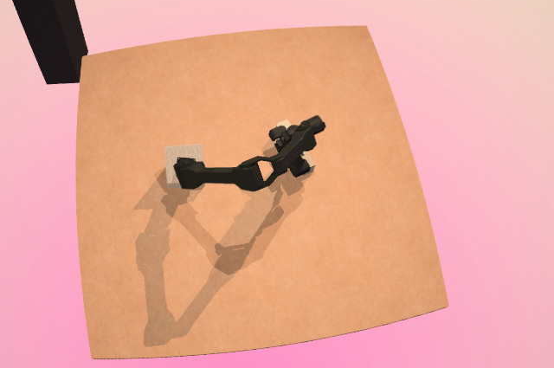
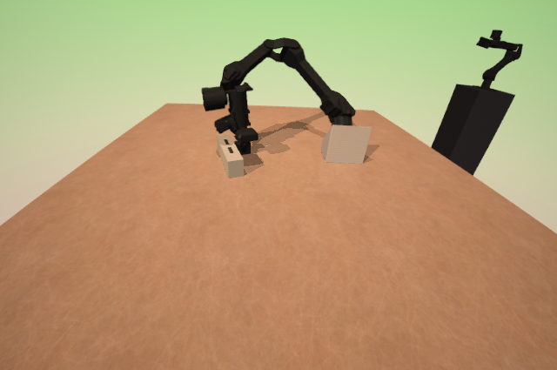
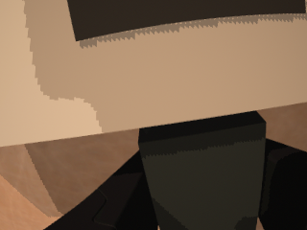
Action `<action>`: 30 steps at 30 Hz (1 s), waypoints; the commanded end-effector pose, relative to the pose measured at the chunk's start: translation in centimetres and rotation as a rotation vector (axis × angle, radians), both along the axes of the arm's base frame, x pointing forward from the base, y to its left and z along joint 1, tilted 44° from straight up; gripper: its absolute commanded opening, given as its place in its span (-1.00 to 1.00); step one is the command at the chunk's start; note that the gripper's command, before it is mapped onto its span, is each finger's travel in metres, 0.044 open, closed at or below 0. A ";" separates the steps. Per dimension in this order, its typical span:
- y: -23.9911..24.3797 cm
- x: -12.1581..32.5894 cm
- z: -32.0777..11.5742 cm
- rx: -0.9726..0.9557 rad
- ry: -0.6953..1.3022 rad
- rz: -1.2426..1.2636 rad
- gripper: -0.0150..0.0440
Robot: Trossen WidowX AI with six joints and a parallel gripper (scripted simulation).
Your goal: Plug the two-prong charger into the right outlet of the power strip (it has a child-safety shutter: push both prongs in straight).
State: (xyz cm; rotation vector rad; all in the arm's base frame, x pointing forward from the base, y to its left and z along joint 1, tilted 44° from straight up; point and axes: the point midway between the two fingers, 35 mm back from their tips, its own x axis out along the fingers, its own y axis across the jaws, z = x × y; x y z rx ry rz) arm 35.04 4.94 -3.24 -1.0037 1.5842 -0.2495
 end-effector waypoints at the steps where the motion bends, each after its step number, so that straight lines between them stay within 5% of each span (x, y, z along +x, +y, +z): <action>1: 0.1 0.3 0.1 0.000 -0.010 -0.001 -0.49; 30: 0.4 1.1 -0.1 0.000 -0.010 -0.001 -0.49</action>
